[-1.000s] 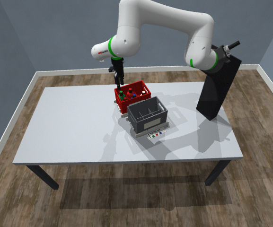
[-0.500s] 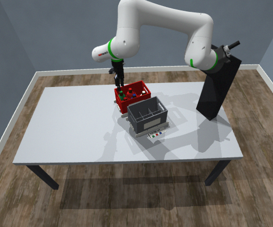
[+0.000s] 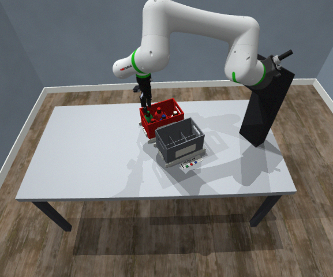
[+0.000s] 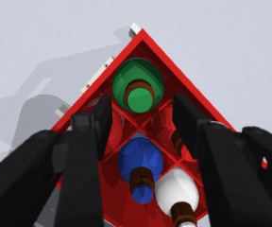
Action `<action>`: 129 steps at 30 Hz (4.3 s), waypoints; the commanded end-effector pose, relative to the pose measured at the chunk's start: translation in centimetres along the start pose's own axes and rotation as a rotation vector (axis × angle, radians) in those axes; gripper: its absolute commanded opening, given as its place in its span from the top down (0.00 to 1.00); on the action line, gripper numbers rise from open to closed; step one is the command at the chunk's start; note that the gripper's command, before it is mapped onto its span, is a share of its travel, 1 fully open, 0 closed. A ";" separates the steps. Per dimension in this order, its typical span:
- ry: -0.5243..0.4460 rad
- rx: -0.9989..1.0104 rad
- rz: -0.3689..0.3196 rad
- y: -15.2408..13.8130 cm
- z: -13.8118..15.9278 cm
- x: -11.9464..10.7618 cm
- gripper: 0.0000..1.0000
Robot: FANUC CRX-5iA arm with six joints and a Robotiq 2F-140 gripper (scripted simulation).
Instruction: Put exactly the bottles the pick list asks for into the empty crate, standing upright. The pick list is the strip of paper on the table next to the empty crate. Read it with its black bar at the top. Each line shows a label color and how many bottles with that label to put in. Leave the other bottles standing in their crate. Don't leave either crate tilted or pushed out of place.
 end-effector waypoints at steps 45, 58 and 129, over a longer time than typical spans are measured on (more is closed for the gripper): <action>0.001 -0.001 0.001 0.0 -0.1 4.0 0.90; 0.001 0.000 0.001 0.0 -0.1 4.0 0.90; 0.001 -0.001 0.001 0.0 -0.1 -2.4 0.90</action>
Point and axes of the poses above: the point where the finger pads meet when closed, its own x axis out along the fingers, its own y axis across the jaws, z = x × y, the point moved 7 cm from there along -x, back along the fingers, and after that the axes turned 6 degrees about -x, right-handed, at the moved point
